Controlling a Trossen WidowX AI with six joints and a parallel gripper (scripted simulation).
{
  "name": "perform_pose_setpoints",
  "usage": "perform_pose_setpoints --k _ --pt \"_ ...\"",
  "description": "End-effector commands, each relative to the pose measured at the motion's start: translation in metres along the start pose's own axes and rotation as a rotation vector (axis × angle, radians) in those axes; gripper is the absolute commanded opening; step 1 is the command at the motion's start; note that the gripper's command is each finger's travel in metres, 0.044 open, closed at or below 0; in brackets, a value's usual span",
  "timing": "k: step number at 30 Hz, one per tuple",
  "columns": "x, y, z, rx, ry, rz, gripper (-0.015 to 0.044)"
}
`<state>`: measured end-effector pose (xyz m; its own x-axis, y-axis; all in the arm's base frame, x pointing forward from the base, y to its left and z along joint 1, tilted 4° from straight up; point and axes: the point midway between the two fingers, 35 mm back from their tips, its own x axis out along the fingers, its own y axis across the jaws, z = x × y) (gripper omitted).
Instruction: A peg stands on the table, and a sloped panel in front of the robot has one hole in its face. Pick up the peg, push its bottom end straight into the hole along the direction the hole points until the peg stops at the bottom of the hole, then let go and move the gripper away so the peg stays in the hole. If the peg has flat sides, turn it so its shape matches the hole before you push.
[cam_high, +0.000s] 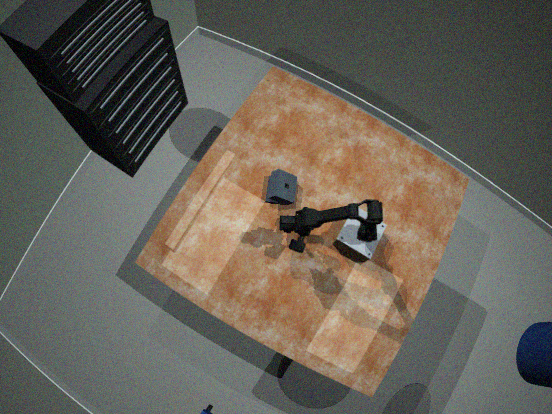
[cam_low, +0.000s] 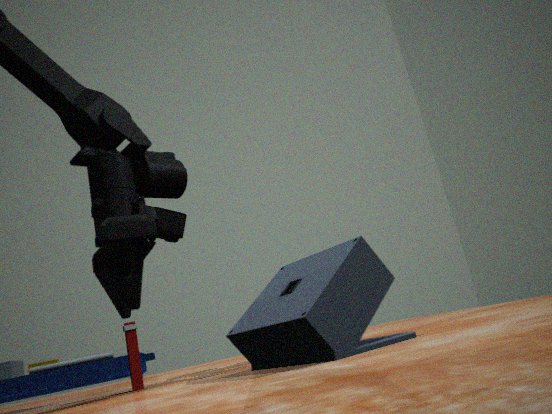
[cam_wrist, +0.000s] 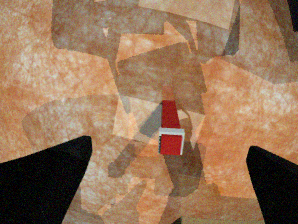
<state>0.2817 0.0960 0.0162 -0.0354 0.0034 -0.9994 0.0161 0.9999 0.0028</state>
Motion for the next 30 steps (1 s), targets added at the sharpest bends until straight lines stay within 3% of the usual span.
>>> perform_pose_setpoints --k 1,30 --pt "0.009 0.0 -0.002 -0.004 0.011 0.002 0.044" --pt "0.053 0.0 -0.003 -0.004 0.011 0.002 0.044"
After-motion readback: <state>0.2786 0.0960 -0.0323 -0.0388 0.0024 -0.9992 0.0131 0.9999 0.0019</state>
